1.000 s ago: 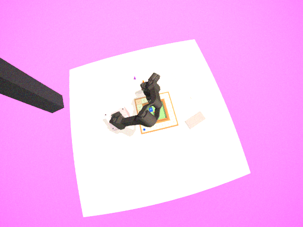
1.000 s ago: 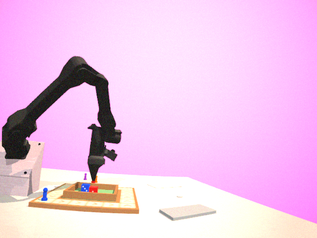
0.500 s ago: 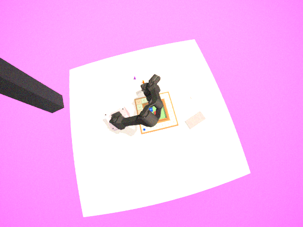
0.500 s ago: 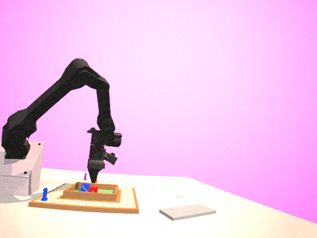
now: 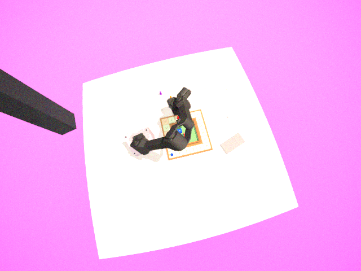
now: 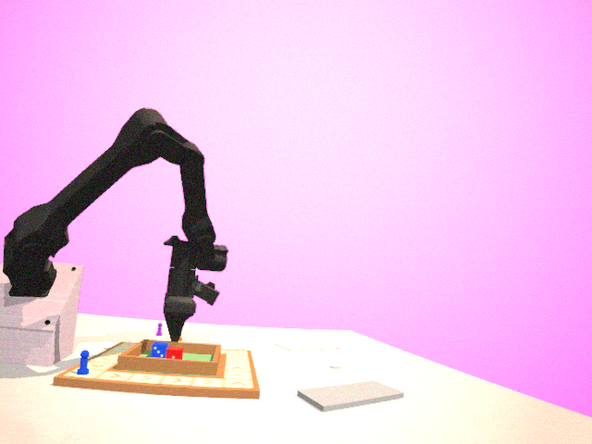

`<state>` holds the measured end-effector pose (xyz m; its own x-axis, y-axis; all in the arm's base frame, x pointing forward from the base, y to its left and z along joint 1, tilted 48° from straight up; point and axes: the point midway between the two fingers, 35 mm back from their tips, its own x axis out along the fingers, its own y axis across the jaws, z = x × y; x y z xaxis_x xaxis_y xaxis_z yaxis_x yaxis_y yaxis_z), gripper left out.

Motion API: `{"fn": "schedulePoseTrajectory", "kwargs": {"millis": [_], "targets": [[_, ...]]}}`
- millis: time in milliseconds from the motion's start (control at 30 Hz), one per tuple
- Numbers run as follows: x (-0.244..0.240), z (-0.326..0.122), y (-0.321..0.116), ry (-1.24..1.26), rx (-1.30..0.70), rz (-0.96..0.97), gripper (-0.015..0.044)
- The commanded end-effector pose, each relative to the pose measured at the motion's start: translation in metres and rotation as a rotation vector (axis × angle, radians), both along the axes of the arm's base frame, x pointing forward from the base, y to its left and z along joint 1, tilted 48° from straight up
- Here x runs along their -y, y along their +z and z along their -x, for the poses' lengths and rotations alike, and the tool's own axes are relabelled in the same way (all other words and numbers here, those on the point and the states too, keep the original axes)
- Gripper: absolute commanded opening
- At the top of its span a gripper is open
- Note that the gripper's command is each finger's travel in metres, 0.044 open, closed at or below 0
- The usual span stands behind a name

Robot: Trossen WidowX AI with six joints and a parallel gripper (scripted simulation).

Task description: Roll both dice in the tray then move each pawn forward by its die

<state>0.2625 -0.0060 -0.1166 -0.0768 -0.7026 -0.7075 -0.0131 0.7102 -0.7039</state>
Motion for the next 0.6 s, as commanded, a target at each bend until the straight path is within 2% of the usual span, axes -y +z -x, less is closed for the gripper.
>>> {"fn": "schedulePoseTrajectory", "kwargs": {"millis": [0,200,267,500,567], "targets": [[-0.018,-0.003,0.027,0.014,0.001,0.037,0.044],[-0.025,-0.003,0.035,0.015,0.0,0.039,0.044],[-0.022,-0.002,0.042,0.0,0.016,0.038,0.0387],[0.022,0.013,0.11,-0.165,0.187,0.039,0.0204],[0.035,0.022,0.127,-0.214,0.237,0.042,0.02]]}}
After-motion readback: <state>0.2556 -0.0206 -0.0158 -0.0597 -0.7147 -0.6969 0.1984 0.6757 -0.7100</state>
